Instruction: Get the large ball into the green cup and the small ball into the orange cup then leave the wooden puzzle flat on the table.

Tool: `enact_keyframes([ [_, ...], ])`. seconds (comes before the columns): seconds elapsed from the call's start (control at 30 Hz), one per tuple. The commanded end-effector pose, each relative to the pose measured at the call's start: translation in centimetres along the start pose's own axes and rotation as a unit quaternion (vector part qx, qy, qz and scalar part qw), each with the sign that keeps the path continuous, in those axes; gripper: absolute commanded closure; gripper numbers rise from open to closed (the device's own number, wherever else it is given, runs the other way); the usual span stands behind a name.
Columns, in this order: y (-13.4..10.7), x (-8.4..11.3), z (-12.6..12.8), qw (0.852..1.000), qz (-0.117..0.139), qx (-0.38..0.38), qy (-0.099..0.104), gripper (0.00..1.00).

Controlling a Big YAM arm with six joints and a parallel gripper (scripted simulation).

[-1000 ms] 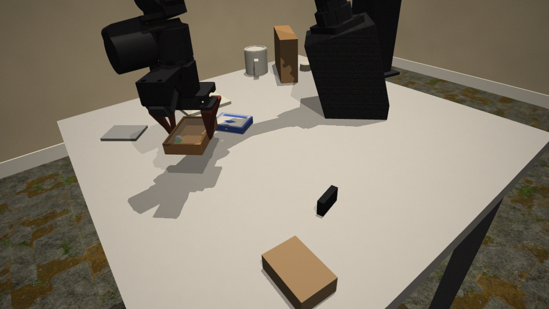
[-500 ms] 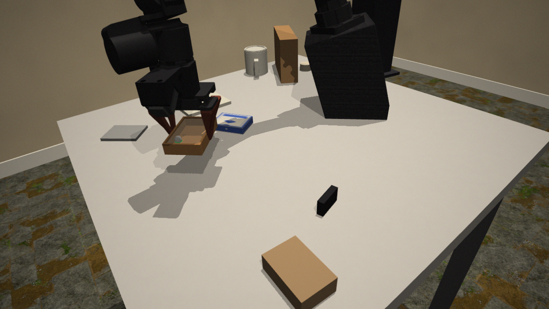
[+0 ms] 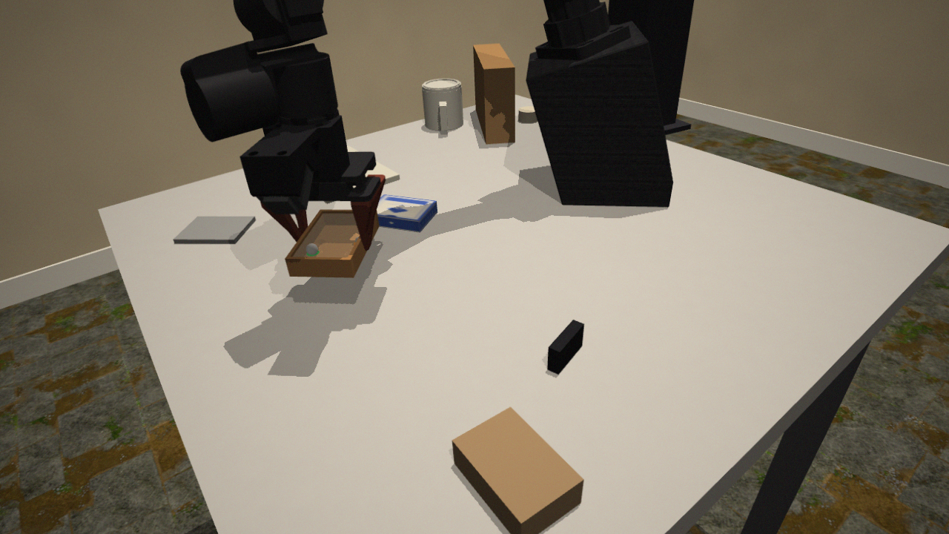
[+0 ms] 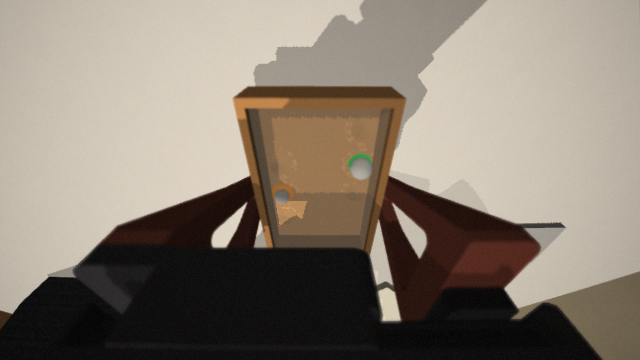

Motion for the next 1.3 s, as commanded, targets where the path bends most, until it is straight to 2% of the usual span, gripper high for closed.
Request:
enact_keyframes([
  [0.0,1.1,-0.1,-1.4,1.000,-0.014,-0.005,-0.007,0.30],
  [0.2,1.2,-0.7,-1.4,1.000,-0.015,-0.005,-0.008,0.30],
  [0.23,1.8,0.5,-2.2,0.999,-0.029,-0.011,-0.017,0.30],
  [0.3,1.4,-1.1,-1.6,1.000,-0.016,-0.006,-0.009,0.30],
  [0.4,0.7,-1.8,-1.1,1.000,-0.010,-0.004,-0.005,0.30],
  [0.7,1.2,-3.2,-1.5,1.000,-0.015,-0.005,-0.008,0.30],
  [0.77,1.2,-3.2,-1.5,1.000,-0.015,-0.005,-0.008,0.30],
  [0.8,1.4,-2.1,-2.0,0.999,-0.026,-0.011,-0.016,0.30],
  [0.87,0.9,-3.8,-1.3,1.000,-0.012,-0.005,-0.007,0.30],
  [1.27,1.3,-5.0,-1.6,1.000,-0.017,-0.007,-0.010,0.30],
])
Point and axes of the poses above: the point where the finger pads meet when closed, its own x axis back along the fingers, its own z axis across the jaws, y = z × x, the point moved 1 cm from there along x, back along the fingers, and after that the axes turned 10 degrees about -x, right-handed, at the moved point
